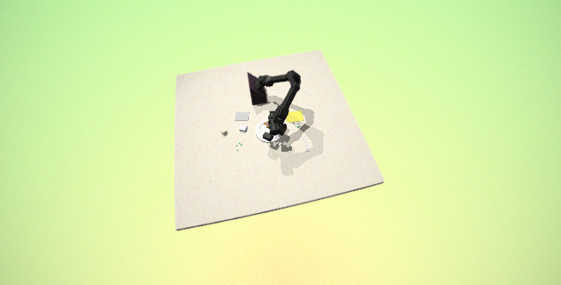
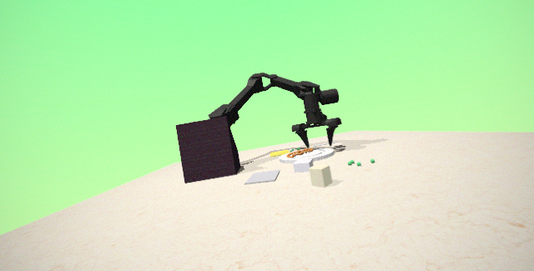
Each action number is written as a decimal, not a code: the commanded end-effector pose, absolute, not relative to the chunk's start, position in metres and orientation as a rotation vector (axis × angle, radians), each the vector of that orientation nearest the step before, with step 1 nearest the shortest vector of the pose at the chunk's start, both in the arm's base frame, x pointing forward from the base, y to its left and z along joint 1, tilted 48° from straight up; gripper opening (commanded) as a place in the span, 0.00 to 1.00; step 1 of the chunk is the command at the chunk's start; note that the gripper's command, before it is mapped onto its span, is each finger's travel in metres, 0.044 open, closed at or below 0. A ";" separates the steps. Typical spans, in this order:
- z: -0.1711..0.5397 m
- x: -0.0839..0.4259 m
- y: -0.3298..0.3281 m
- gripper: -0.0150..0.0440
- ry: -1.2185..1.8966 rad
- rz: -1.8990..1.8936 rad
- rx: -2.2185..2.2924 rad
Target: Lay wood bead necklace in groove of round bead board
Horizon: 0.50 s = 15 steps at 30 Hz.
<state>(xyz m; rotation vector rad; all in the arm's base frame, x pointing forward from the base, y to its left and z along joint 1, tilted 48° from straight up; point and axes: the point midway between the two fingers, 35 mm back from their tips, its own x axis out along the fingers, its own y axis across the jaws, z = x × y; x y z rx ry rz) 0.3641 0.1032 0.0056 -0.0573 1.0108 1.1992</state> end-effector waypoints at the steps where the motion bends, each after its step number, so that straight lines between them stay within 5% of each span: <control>1: 0.006 0.364 0.103 1.00 1.006 1.203 -0.059; 10: 0.006 0.364 0.103 1.00 1.006 1.203 -0.059; 15: 0.023 0.344 0.100 0.78 0.935 1.262 -0.151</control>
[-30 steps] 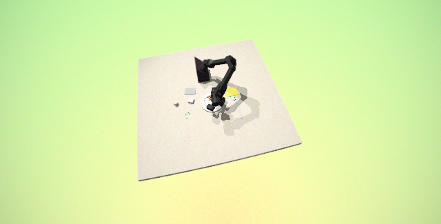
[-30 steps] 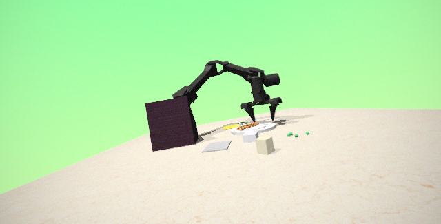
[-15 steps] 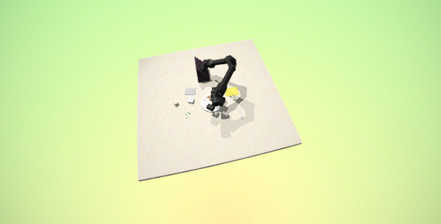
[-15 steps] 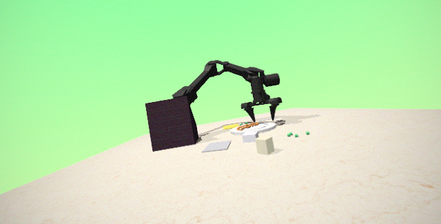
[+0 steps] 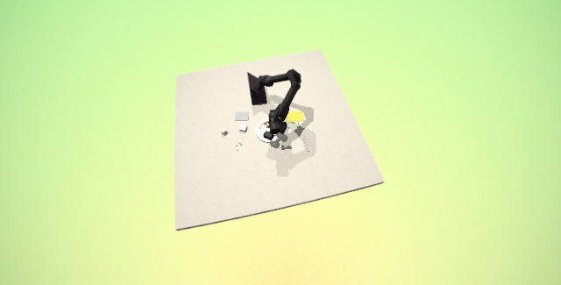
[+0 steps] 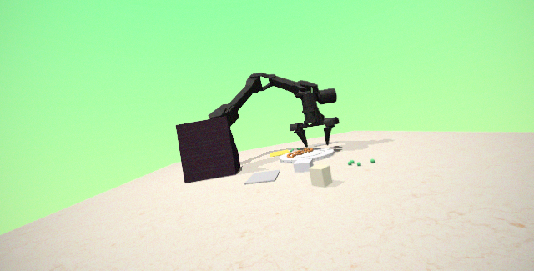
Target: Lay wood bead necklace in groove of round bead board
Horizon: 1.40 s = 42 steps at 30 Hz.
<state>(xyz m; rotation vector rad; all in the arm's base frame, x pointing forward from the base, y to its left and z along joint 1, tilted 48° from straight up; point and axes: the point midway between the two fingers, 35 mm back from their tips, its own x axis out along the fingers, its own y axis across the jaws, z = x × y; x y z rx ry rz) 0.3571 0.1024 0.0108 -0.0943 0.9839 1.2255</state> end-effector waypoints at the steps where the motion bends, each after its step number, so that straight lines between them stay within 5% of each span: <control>1: 0.027 0.338 0.099 0.73 0.914 1.278 -0.178; 8: 0.041 0.316 0.096 0.46 0.840 1.334 -0.270; 42: 0.018 0.317 0.122 0.44 0.837 1.336 -0.277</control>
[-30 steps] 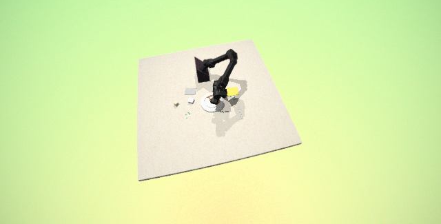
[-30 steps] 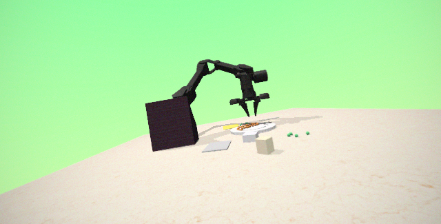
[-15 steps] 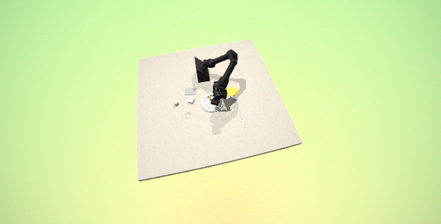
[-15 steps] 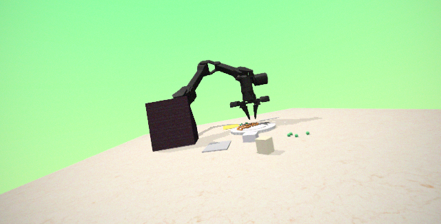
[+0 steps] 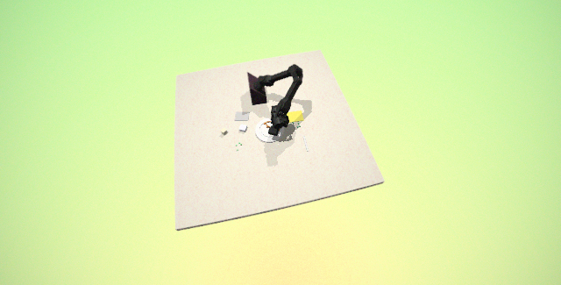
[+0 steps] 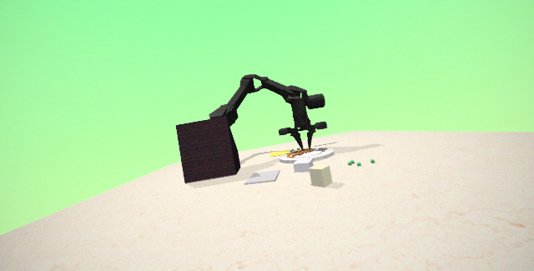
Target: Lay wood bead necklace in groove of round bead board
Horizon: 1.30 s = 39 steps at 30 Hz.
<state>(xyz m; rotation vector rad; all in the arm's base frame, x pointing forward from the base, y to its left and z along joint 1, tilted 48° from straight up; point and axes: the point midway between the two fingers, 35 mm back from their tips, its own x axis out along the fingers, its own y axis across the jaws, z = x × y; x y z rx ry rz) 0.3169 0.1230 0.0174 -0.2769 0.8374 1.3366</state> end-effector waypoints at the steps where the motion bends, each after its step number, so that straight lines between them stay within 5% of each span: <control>1: 0.018 0.317 0.122 0.42 0.837 1.336 -0.277; 16: 0.018 0.317 0.122 0.25 0.837 1.336 -0.277; 39: 0.022 0.317 0.118 0.25 0.839 1.334 -0.269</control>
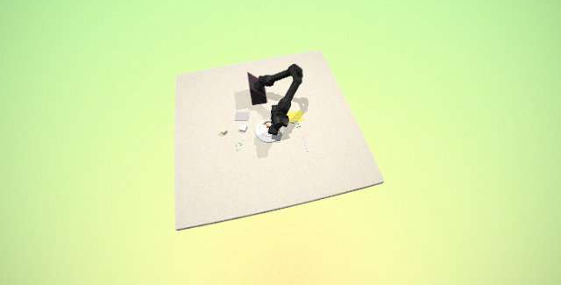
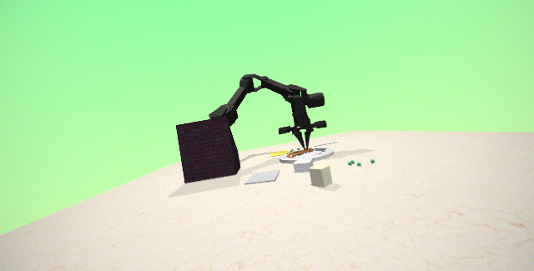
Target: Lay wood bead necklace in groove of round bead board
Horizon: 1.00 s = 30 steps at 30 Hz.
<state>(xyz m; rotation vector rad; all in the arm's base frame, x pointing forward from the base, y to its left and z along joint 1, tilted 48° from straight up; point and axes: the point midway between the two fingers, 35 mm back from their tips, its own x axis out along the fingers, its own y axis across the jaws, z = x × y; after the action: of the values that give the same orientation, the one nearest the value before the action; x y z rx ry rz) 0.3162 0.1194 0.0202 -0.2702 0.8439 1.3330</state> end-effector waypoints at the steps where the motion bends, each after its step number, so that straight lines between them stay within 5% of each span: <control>1: 0.022 0.318 0.118 0.25 0.839 1.334 -0.269; 30: 0.019 0.344 0.130 0.25 0.837 1.334 -0.270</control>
<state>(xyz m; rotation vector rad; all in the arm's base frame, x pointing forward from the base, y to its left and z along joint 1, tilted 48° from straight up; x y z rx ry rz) 0.3473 0.1246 0.0221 -0.2748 0.8279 1.3225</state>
